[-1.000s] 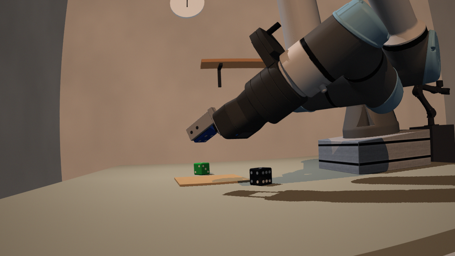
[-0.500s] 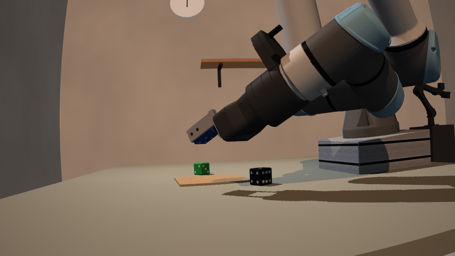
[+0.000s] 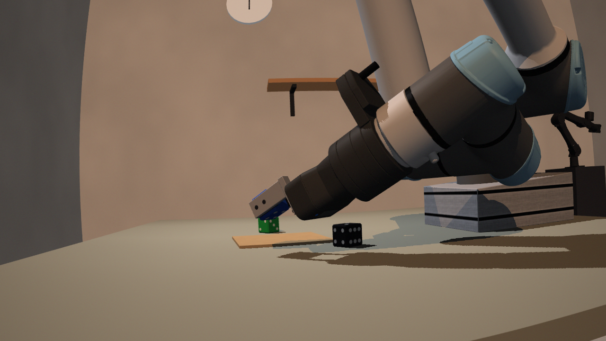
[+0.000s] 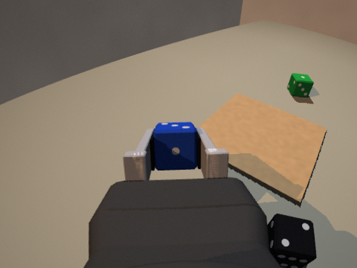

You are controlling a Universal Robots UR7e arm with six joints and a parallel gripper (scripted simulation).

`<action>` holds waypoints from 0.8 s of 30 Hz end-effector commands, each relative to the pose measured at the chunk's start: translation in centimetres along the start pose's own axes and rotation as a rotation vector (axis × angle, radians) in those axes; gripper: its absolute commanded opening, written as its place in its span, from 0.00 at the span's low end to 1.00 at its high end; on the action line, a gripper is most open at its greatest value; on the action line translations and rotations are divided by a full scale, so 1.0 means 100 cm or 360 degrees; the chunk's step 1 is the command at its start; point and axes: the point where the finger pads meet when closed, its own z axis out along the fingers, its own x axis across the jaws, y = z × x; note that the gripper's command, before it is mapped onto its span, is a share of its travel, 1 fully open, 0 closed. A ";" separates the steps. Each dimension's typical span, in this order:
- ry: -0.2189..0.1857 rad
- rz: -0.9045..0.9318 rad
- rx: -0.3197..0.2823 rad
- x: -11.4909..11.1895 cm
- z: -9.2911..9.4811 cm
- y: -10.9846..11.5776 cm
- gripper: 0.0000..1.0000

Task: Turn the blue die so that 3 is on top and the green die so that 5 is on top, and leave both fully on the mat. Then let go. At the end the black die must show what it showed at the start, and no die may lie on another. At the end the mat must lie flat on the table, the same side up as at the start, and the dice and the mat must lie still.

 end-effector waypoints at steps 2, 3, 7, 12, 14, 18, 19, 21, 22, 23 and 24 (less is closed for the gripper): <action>0.0000 0.0001 0.0001 0.000 0.008 0.015 0.57; 0.0000 0.0001 0.0001 0.000 0.008 0.015 0.57; 0.0000 0.0001 0.0001 0.000 0.011 0.021 0.57; 0.0000 0.0001 0.0001 0.000 0.014 0.025 0.57; 0.0000 0.0001 0.0001 0.000 0.014 0.025 0.57; 0.0000 0.0001 0.0001 0.000 0.014 0.025 0.57; 0.0000 0.0001 0.0001 0.000 0.014 0.025 0.57; 0.0000 0.0001 0.0001 0.000 0.014 0.025 0.57; 0.0000 0.0001 0.0001 0.000 0.014 0.025 0.57; 0.0000 0.0001 0.0001 0.000 0.014 0.025 0.57; 0.0000 0.0001 0.0001 0.000 0.014 0.025 0.57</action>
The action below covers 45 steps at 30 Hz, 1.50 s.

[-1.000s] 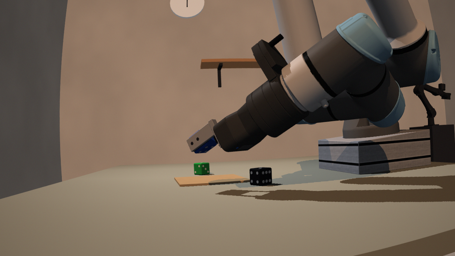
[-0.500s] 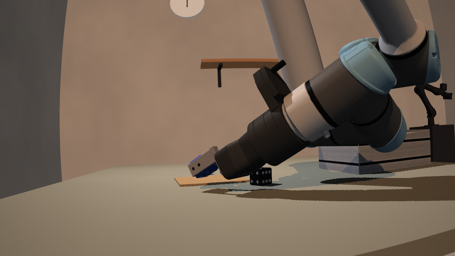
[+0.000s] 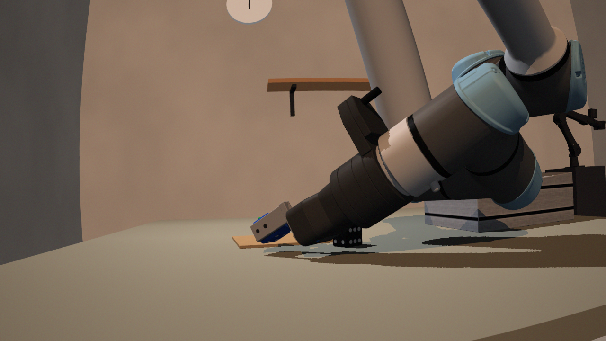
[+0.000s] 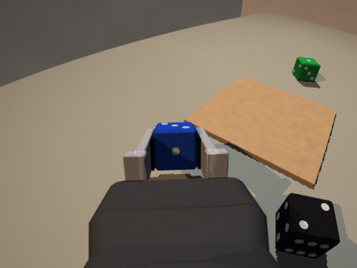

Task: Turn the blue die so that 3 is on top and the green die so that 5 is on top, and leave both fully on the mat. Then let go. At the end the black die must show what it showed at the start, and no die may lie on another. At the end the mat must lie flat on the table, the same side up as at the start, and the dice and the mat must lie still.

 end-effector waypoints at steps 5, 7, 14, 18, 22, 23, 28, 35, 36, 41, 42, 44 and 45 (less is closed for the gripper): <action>-0.0001 0.0002 0.0001 0.000 0.000 0.000 0.57; -0.0001 0.0002 0.0001 0.000 0.000 0.000 0.57; -0.0001 0.0002 0.0001 0.000 0.000 0.000 0.57; -0.0001 0.0002 0.0001 0.000 0.000 0.000 0.57; -0.0001 0.0002 0.0001 0.000 0.000 0.000 0.57; -0.0001 0.0002 0.0001 0.000 0.000 0.000 0.57; -0.0001 0.0002 0.0001 0.000 0.000 0.000 0.57; -0.0001 0.0002 0.0001 0.000 0.001 0.001 0.57; -0.0001 0.0002 0.0001 0.000 0.001 0.002 0.57; -0.0001 0.0002 0.0001 0.000 0.003 0.005 0.57; -0.0001 0.0002 0.0001 0.000 0.003 0.005 0.57; -0.0001 0.0002 0.0001 0.000 0.004 0.006 0.57; -0.0001 0.0002 0.0001 0.000 0.004 0.007 0.57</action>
